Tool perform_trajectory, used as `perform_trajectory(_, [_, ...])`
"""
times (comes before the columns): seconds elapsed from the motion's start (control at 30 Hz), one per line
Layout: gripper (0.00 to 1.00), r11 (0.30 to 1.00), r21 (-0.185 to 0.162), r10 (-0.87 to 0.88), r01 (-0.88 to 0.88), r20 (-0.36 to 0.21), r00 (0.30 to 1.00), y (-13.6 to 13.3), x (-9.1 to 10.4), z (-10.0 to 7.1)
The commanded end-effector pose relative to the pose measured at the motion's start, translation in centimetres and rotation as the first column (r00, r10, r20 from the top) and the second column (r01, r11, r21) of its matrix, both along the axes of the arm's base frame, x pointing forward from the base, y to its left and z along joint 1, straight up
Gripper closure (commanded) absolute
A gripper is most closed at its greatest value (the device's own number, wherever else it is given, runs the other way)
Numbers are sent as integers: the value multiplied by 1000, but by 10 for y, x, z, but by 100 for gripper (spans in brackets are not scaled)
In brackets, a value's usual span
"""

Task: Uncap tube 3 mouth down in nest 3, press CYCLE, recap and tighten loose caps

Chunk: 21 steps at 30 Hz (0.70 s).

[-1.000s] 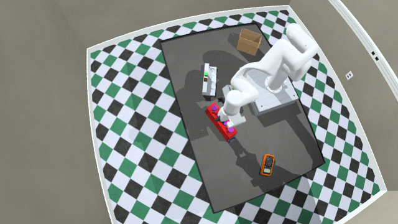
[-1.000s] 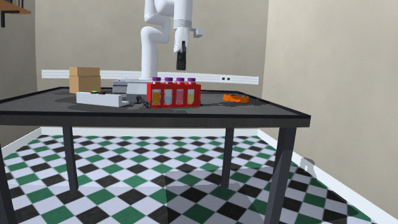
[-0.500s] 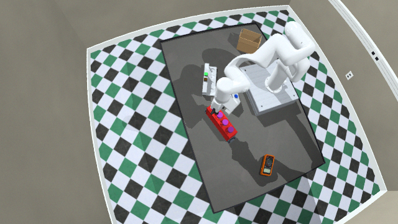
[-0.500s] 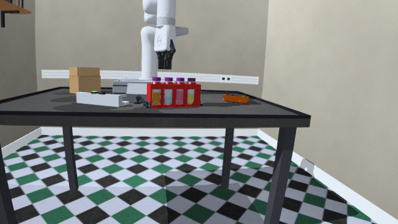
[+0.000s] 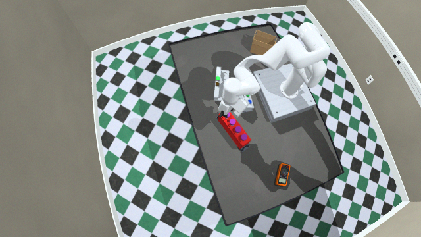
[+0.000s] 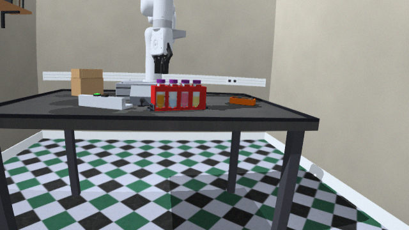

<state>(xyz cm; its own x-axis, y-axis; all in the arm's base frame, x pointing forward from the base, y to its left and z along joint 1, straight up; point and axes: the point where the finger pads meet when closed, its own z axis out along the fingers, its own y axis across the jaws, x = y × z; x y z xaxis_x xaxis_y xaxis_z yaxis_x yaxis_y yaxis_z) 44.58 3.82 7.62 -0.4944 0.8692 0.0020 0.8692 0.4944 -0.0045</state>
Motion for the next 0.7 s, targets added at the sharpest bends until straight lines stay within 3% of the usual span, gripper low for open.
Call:
perform_trajectory(0.0, [54,1000,-7,0,0,7,1000,0,2,-11])
perform_trajectory(0.13, [54,1000,-7,0,0,7,1000,0,2,-23])
perform_trajectory(0.67, [54,1000,-7,0,0,7,1000,0,2,-27])
